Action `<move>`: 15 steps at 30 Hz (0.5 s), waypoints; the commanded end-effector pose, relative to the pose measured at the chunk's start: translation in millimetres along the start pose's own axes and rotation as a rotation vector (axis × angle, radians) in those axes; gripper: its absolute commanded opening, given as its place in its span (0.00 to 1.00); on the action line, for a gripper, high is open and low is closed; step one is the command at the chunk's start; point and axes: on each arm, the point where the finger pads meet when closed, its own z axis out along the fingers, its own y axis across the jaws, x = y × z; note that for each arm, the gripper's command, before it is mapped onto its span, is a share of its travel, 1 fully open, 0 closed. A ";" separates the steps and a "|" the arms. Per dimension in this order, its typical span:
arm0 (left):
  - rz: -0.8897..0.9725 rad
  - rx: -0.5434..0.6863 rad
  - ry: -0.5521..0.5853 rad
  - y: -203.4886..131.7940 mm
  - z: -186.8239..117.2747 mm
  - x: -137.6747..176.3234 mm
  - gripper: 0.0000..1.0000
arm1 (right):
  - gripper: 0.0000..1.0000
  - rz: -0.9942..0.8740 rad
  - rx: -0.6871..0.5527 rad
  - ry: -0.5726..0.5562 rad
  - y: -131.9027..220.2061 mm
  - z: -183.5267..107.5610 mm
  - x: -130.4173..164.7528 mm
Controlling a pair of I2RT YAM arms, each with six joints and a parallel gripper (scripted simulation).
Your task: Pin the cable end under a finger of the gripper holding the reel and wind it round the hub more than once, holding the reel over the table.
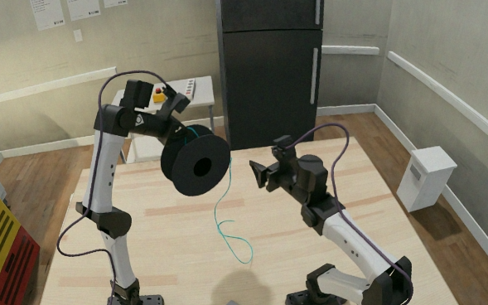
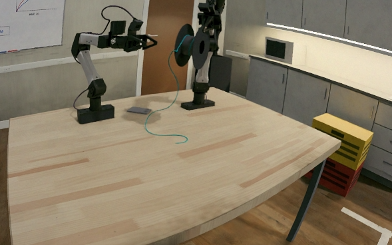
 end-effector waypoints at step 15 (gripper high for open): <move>0.029 -0.001 -0.105 -2.6 -9.5 -25.8 0.00 | 0.80 0.004 0.126 -0.009 -36.6 7.2 -23.7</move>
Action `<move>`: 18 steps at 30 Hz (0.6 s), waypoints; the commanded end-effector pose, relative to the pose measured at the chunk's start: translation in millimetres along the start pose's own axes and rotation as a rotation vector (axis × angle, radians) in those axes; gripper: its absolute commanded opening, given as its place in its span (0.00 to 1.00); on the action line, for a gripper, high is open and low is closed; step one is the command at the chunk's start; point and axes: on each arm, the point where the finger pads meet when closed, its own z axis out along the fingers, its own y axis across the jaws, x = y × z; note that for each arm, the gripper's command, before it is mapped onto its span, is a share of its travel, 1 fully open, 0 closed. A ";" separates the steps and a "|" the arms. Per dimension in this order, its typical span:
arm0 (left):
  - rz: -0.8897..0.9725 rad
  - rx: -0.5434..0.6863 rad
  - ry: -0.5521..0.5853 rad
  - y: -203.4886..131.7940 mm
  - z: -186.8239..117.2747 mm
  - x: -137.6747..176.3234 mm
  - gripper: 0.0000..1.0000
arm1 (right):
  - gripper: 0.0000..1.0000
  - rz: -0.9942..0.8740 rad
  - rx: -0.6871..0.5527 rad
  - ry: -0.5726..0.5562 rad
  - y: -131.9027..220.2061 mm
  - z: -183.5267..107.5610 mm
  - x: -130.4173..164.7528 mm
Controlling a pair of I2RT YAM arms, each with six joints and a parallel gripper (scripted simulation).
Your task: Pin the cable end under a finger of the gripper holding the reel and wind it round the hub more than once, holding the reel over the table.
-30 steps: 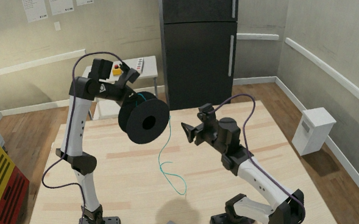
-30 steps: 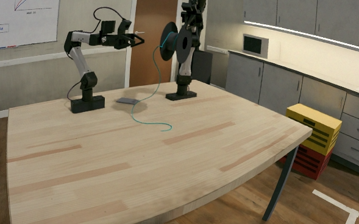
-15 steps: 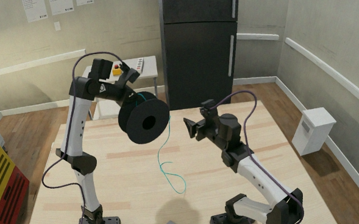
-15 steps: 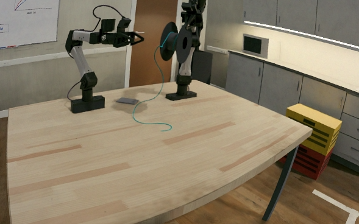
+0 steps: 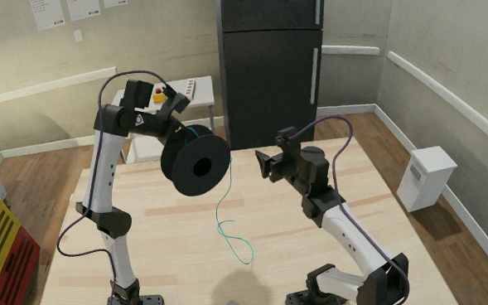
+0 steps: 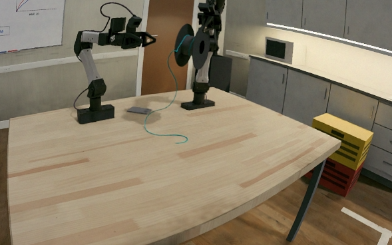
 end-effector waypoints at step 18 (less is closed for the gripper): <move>0.029 -0.001 -0.105 -2.6 -9.5 -25.8 0.00 | 0.80 0.005 0.176 -0.006 -52.8 11.1 -28.5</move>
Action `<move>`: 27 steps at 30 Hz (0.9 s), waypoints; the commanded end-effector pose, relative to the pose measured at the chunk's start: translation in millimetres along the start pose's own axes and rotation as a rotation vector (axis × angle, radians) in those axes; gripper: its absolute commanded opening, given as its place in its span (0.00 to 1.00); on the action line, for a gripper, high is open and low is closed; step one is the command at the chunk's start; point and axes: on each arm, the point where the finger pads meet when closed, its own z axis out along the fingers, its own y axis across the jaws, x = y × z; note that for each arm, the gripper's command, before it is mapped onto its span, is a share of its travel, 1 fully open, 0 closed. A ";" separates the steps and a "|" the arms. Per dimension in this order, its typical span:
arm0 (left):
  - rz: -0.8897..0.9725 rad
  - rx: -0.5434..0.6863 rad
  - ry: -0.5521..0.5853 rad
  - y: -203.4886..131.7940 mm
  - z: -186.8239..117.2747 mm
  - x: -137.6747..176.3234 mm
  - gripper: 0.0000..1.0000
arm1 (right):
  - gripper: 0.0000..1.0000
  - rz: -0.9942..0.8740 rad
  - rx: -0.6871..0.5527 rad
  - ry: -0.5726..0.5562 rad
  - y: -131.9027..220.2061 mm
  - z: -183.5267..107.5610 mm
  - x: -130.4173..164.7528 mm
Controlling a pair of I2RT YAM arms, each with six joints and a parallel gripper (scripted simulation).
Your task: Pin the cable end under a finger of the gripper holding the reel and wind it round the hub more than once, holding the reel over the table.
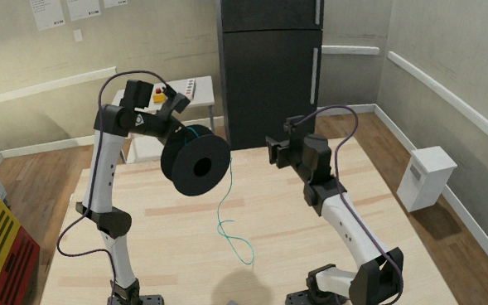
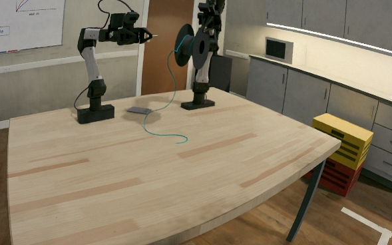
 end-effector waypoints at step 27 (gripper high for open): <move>0.029 -0.001 -0.105 -2.6 -9.5 -25.8 0.00 | 0.80 0.005 0.188 -0.005 -58.0 14.4 -28.3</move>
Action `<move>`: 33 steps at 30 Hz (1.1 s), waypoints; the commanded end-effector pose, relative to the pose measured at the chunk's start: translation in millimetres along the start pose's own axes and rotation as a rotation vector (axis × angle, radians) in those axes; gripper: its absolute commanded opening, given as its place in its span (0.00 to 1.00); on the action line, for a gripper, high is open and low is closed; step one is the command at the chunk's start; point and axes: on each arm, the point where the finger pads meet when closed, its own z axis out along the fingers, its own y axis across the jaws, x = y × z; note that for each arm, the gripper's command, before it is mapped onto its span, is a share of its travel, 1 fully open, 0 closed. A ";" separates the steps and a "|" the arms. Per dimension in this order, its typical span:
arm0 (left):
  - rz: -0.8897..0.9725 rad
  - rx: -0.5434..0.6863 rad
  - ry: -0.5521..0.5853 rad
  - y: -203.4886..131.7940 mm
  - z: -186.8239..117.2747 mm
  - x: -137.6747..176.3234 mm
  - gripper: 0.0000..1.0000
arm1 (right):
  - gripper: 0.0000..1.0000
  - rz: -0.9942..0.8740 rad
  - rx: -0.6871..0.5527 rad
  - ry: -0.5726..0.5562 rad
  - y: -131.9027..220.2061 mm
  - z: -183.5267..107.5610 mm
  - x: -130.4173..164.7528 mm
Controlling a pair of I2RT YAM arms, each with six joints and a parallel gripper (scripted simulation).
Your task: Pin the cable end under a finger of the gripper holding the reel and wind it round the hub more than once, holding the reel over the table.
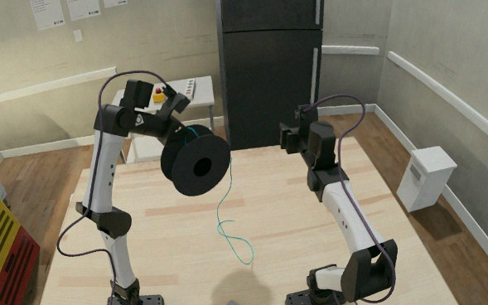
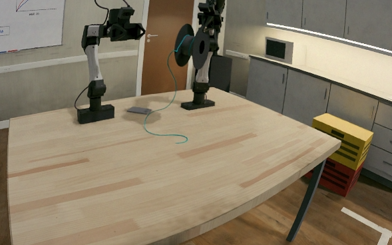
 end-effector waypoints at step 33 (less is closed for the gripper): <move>0.029 -0.001 -0.105 -2.6 -9.5 -25.8 0.00 | 0.80 0.005 0.040 -0.004 -12.1 3.3 -10.1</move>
